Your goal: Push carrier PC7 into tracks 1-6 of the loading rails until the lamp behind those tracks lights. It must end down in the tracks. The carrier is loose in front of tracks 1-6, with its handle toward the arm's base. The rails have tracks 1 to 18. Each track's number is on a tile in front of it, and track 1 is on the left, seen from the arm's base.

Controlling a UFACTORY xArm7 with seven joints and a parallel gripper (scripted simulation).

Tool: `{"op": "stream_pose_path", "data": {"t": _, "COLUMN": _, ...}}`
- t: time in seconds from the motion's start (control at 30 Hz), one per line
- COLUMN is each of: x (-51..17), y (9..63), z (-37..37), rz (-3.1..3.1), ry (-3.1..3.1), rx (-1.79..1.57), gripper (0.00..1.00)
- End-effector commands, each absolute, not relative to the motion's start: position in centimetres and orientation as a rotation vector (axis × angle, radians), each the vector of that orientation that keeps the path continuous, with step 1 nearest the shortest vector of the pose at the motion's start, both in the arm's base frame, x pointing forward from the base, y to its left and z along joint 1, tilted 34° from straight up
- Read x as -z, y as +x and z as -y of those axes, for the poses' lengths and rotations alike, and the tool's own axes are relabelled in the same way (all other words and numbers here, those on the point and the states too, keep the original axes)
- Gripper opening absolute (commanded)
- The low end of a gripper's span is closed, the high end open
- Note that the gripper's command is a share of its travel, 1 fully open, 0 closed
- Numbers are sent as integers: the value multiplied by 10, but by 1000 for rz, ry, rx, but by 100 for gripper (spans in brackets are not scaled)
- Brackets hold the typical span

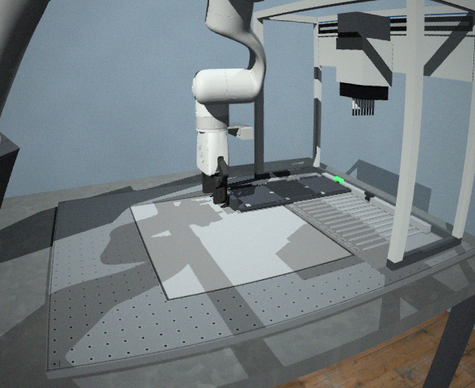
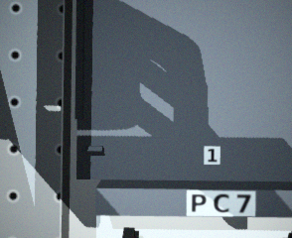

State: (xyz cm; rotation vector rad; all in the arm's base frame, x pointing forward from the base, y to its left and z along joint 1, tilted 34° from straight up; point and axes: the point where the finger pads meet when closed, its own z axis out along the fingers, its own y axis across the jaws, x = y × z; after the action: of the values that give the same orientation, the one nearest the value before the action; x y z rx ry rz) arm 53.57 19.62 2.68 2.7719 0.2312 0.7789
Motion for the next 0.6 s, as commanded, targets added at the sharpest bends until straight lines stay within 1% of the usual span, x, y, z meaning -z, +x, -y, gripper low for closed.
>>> {"op": "stream_pose_path", "data": {"t": 0.0, "x": -35, "y": 532, "z": -199, "rz": -233, "ry": 2773, "rx": -783, "gripper": 82}}
{"op": "stream_pose_path", "data": {"t": 0.57, "x": -56, "y": 518, "z": -204, "rz": -233, "ry": 2773, "rx": -783, "gripper": 82}}
